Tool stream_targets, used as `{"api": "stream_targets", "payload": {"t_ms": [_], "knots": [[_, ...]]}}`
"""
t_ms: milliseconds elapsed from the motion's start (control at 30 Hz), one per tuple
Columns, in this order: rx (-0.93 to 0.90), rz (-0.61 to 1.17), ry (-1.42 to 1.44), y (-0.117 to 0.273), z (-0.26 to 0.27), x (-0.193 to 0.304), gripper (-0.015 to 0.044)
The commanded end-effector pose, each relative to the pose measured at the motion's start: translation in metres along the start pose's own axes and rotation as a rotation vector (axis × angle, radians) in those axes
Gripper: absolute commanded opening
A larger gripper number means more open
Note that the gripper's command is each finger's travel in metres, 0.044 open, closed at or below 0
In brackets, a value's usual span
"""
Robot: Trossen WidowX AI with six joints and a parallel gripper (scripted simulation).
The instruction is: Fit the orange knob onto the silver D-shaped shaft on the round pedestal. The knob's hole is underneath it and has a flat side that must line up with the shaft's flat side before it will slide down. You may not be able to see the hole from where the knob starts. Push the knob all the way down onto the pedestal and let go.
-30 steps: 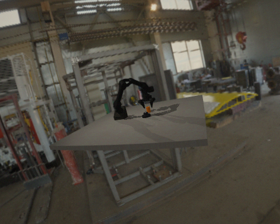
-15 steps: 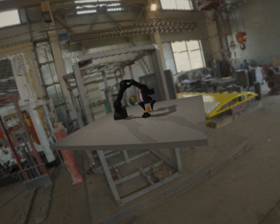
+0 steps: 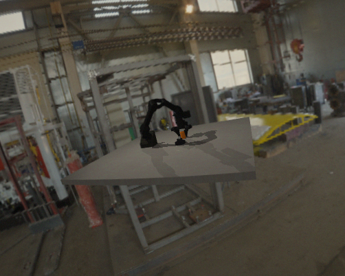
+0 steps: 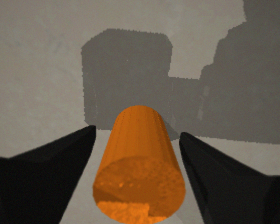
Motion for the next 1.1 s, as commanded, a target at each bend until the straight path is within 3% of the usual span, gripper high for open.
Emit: {"api": "stream_targets", "payload": {"t_ms": [0,267,467,1067], "knots": [[0.004,0.002,0.004,0.0,0.0,0.0,0.023],[0.004,0.002,0.004,0.0,0.0,0.0,0.0157],[0.004,-0.001,0.004,0.01,-0.002,-0.002,0.0],[0.003,-0.009,0.006,0.064,-0.007,-0.008,0.0]]}}
Point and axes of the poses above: the point midway between the two fingers, 35 mm back from their tips, its own y axis back along the fingers, its own z axis across the jaws, x = y × z, the point moved 1 cm from there along y, back along the fingers, and after that the axes turned 3 degrees about -y, right-handed, at the moved point
